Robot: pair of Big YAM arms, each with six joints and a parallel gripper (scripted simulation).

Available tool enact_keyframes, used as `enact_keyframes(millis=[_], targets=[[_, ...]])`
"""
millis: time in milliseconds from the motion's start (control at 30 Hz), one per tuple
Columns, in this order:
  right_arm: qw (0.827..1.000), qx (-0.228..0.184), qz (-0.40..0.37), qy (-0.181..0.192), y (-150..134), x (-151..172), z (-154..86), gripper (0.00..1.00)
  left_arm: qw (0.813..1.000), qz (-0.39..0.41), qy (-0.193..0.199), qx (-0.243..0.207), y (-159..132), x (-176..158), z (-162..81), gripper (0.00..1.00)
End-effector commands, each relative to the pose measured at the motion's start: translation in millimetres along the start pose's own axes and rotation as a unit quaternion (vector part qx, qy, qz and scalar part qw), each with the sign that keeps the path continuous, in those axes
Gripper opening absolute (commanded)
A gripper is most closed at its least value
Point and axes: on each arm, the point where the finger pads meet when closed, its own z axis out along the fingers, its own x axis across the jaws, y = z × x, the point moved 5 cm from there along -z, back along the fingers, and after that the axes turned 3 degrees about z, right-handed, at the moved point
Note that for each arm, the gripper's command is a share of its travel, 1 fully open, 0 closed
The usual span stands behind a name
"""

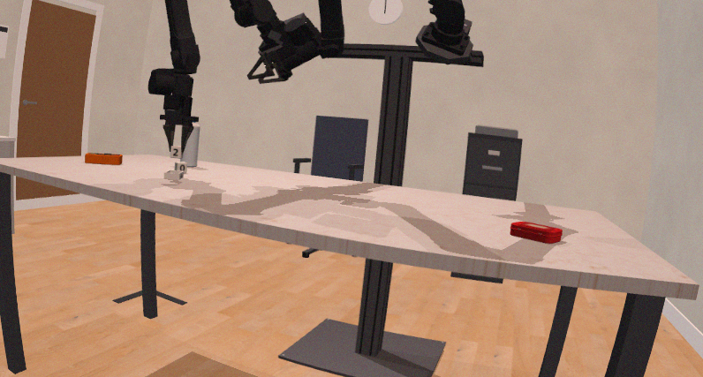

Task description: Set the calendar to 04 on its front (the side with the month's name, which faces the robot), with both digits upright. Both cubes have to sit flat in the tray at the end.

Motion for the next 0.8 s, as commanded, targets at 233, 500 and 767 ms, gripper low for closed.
enact_keyframes(millis=[233,500,767], targets=[[1.0,0.0,-0.021,0.0,-1,1,7,0.26,1.0,-0.004,0.006,-0.007,6,5,1,1.0],[1.0,0.0,-0.027,0.0,0,-1,14,0.26,1.0,-0.004,0.006,-0.007,6,5,1,1.0],[0.999,-0.003,-0.052,0.0,9,6,30,0.26,1.0,-0.004,0.006,-0.007,6,5,1,1.0]])
